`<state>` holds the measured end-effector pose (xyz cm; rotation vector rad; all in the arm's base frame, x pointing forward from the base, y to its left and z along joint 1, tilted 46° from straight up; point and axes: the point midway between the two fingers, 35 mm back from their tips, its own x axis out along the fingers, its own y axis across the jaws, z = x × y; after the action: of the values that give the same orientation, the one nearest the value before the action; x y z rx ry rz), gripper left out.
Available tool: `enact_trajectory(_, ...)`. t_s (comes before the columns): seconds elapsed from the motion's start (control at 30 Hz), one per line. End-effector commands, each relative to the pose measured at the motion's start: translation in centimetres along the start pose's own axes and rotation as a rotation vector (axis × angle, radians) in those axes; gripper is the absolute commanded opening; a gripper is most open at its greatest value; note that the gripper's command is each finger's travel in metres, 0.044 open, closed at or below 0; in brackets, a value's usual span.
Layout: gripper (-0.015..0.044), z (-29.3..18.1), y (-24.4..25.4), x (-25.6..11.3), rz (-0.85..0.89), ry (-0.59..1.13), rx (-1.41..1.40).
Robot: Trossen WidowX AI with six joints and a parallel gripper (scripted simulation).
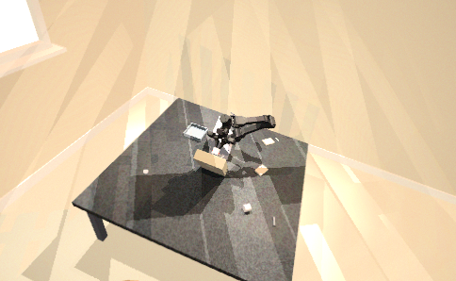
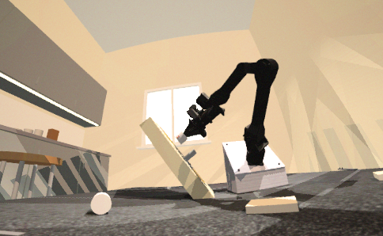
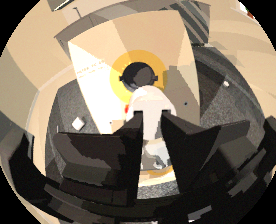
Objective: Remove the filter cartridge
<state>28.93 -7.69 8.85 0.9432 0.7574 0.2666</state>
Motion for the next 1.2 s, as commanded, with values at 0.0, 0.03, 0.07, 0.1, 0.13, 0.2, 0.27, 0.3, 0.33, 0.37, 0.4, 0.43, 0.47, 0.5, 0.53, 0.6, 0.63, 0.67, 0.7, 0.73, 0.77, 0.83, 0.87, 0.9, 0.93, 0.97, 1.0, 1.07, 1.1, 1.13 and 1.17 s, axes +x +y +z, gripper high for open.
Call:
enact_trajectory(0.0,0.0,-1.2,-0.1,0.1,0.004,-0.004,-0.007)
enact_trajectory(0.03,0.0,-1.5,-0.2,0.2,0.004,-0.004,-0.007)
enact_trajectory(0.07,0.0,-1.9,-0.3,0.2,0.004,-0.004,-0.007)
enact_trajectory(0.1,0.0,-2.2,-0.4,0.2,0.004,-0.004,-0.007)
enact_trajectory(0.13,0.0,-2.5,-0.4,0.3,0.004,-0.004,-0.007)
enact_trajectory(0.2,0.0,-3.2,-0.6,0.4,0.004,-0.004,-0.007)
enact_trajectory(0.27,0.0,-3.9,-0.7,0.4,0.004,-0.004,-0.007)
enact_trajectory(0.3,0.0,-4.3,-0.8,0.5,0.004,-0.004,-0.006)
enact_trajectory(0.33,0.0,-4.5,-0.8,0.5,0.004,-0.004,-0.006)
enact_trajectory(0.37,0.0,-4.7,-0.9,0.5,0.004,-0.004,-0.006)
enact_trajectory(0.4,0.0,-4.8,-0.9,0.5,0.004,-0.004,-0.006)
enact_trajectory(0.43,0.0026,-4.3,-0.9,0.5,0.003,0.002,-0.002)
enact_trajectory(0.47,0.0053,-4.3,-0.9,0.5,0.003,0.002,-0.002)
enact_trajectory(0.5,0.0079,-4.3,-0.9,0.5,0.003,0.002,-0.002)
enact_trajectory(0.53,0.0089,-4.3,-0.9,0.5,0.003,0.002,-0.002)
enact_trajectory(0.6,0.0089,-4.3,-0.9,0.5,0.003,0.002,-0.002)
enact_trajectory(0.63,0.0089,-4.3,-0.9,0.5,0.003,0.002,-0.002)
enact_trajectory(0.67,0.0089,-4.3,-0.9,0.5,0.003,0.002,-0.002)
enact_trajectory(0.7,0.0089,-4.3,-0.9,0.5,0.003,0.002,-0.002)
enact_trajectory(0.73,0.0089,-4.3,-0.9,0.5,0.003,0.002,-0.002)
enact_trajectory(0.77,0.0089,-4.3,-0.9,0.5,0.003,0.002,-0.002)
enact_trajectory(0.83,0.0089,-4.4,-0.9,0.5,0.003,0.001,-0.003)
enact_trajectory(0.87,0.0089,-4.6,-0.9,0.5,0.004,-0.002,-0.005)
enact_trajectory(0.9,0.0089,-4.8,-0.9,0.5,0.004,-0.003,-0.006)
enact_trajectory(0.93,0.0089,-4.6,-0.8,0.5,0.004,-0.004,-0.006)
enact_trajectory(0.97,0.0089,-4.0,-0.7,0.5,0.004,-0.004,-0.007)
enact_trajectory(1.0,0.0089,-3.1,-0.5,0.4,0.004,-0.004,-0.007)
enact_trajectory(1.07,0.0089,-0.9,-0.1,0.1,0.004,-0.004,-0.007)
enact_trajectory(1.1,0.0089,0.2,0.2,0.0,0.004,-0.004,-0.007)
enact_trajectory(1.13,0.0089,1.3,0.5,-0.2,0.004,-0.004,-0.007)
enact_trajectory(1.17,0.0089,2.1,0.7,-0.3,0.004,-0.004,-0.007)
